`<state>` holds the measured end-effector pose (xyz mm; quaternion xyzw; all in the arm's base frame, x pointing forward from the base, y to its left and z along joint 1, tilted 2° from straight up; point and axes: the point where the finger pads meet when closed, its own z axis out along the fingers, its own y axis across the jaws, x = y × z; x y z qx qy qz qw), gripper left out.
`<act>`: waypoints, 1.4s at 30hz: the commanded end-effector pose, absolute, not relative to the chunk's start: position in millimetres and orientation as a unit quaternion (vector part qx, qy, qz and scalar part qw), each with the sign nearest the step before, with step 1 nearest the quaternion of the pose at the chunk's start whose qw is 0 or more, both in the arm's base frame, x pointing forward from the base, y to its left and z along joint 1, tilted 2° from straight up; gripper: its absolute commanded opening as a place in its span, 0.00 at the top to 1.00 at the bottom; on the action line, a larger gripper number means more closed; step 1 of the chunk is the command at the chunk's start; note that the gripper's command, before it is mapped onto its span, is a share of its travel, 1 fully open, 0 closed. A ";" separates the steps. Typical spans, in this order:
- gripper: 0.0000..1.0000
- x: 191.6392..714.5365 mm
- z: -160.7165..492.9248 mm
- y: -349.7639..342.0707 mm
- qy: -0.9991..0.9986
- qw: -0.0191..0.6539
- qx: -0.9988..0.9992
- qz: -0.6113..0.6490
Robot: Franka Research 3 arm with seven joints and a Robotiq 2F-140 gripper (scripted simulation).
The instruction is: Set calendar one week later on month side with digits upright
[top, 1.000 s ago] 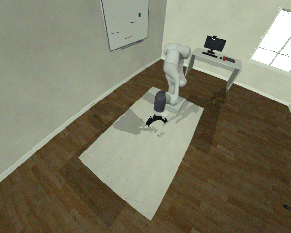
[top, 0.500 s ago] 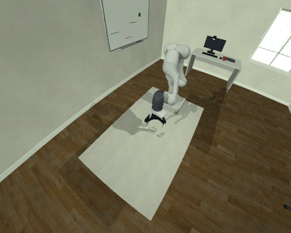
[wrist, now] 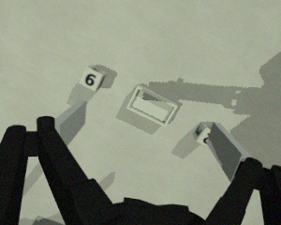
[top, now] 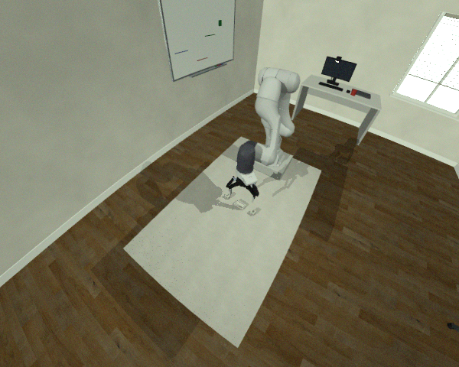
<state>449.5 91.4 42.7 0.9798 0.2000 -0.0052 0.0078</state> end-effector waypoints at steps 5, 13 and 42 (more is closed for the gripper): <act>0.00 450.2 42.4 82.9 0.083 0.016 0.996 -0.003; 0.00 451.1 42.2 72.3 0.006 0.017 1.000 -0.002; 0.00 452.6 42.2 38.2 -0.245 0.016 0.969 0.003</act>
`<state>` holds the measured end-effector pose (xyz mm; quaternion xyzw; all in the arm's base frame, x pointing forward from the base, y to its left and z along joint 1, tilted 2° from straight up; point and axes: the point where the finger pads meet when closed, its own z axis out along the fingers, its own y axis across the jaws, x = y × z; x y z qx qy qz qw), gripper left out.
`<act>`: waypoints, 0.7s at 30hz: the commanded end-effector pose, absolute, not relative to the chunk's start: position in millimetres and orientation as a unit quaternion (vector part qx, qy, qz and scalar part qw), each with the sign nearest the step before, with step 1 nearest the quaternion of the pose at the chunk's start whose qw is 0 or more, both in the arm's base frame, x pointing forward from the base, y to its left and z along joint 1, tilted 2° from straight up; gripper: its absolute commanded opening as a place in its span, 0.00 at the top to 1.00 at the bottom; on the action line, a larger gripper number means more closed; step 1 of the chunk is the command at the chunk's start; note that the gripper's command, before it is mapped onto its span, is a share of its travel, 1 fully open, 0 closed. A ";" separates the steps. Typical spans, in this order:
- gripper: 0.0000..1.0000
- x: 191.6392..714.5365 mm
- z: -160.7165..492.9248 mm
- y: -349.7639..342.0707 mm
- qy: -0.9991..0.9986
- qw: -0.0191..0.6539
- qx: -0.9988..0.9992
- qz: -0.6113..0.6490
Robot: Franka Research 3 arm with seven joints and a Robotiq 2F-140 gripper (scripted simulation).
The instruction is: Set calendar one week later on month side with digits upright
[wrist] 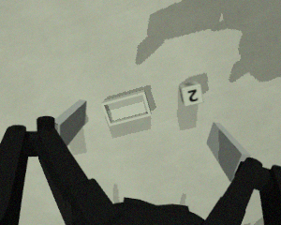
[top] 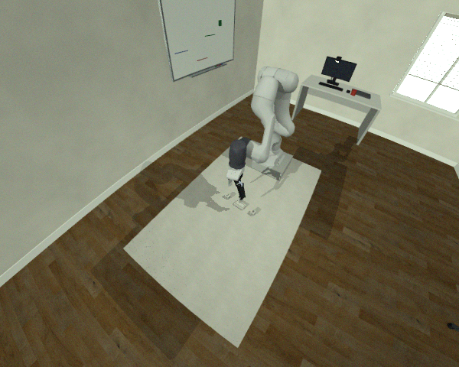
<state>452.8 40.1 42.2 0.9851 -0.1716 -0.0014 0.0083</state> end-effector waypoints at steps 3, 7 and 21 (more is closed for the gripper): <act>0.00 452.7 42.2 34.1 -0.274 0.016 0.962 0.003; 0.00 452.7 42.2 30.4 -0.300 0.016 0.954 0.004; 0.00 452.3 42.4 12.9 -0.423 0.014 0.906 0.006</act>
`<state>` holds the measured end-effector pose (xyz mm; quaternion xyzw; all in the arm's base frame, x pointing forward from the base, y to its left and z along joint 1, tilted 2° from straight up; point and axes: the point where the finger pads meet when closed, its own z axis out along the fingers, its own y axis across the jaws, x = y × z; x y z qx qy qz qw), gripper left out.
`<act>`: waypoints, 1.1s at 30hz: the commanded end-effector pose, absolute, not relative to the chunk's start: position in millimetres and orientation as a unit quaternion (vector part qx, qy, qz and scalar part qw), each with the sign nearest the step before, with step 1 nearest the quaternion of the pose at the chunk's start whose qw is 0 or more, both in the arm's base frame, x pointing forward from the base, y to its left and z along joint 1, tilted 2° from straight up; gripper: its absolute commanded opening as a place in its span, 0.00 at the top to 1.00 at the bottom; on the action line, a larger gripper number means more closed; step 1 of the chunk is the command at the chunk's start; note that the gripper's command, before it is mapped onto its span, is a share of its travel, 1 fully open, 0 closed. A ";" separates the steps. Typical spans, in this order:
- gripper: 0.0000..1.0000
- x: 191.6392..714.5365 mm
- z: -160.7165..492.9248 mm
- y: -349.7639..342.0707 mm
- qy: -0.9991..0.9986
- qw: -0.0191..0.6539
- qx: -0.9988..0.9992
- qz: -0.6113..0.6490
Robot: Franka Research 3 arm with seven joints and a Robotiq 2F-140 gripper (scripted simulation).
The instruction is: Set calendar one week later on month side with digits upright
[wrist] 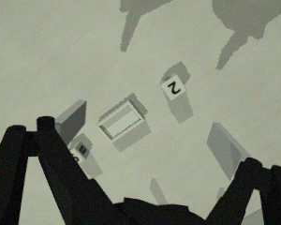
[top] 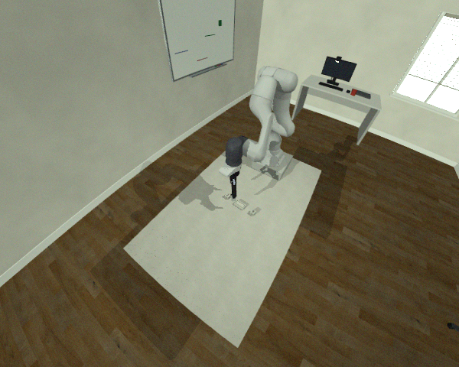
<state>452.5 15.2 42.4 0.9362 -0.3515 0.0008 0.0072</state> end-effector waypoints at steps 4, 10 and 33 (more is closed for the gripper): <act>0.00 452.2 42.4 10.4 -0.439 0.014 0.898 0.006; 0.00 451.7 42.6 1.9 -0.496 0.013 0.868 0.007; 0.00 449.3 43.1 -25.0 -0.663 0.010 0.748 0.010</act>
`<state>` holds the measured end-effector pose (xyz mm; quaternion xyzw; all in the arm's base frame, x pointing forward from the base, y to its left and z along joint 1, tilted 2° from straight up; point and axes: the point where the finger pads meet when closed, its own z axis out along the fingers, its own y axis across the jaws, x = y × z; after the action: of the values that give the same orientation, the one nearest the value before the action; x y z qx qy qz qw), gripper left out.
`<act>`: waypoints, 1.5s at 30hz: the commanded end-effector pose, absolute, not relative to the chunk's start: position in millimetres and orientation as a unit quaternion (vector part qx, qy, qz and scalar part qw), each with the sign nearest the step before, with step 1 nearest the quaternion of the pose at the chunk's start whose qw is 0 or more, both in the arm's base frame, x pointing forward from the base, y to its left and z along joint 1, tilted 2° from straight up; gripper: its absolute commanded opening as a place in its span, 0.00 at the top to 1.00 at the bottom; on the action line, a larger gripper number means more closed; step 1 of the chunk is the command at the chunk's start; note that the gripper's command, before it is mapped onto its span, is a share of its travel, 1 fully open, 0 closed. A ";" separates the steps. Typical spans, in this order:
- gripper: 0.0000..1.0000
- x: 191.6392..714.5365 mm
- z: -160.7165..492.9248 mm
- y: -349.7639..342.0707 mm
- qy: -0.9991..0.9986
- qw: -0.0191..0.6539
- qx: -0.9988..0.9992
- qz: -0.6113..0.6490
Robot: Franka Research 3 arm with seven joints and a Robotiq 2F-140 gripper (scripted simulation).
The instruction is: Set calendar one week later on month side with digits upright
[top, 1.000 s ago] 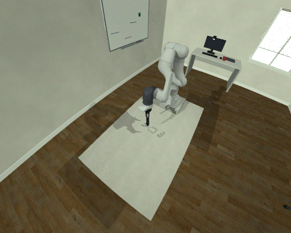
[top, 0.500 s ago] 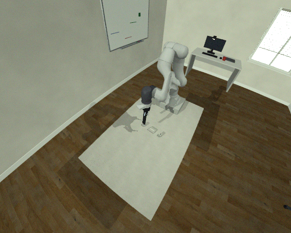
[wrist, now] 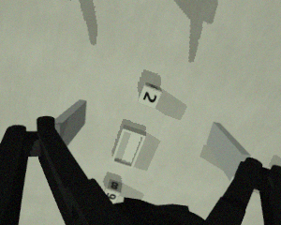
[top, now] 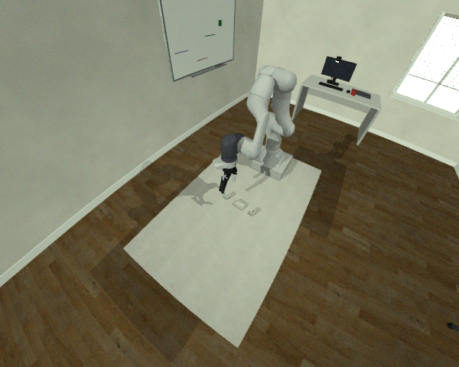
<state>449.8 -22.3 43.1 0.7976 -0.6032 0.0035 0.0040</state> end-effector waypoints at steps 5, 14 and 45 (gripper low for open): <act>0.00 449.0 43.2 -27.6 -0.678 0.009 0.735 0.010; 0.72 449.0 43.2 -27.9 -0.680 0.009 0.733 0.010; 0.72 449.0 43.0 -27.9 -0.680 0.009 0.733 0.010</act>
<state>449.4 -28.1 43.3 0.7345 -0.6785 0.0092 0.0088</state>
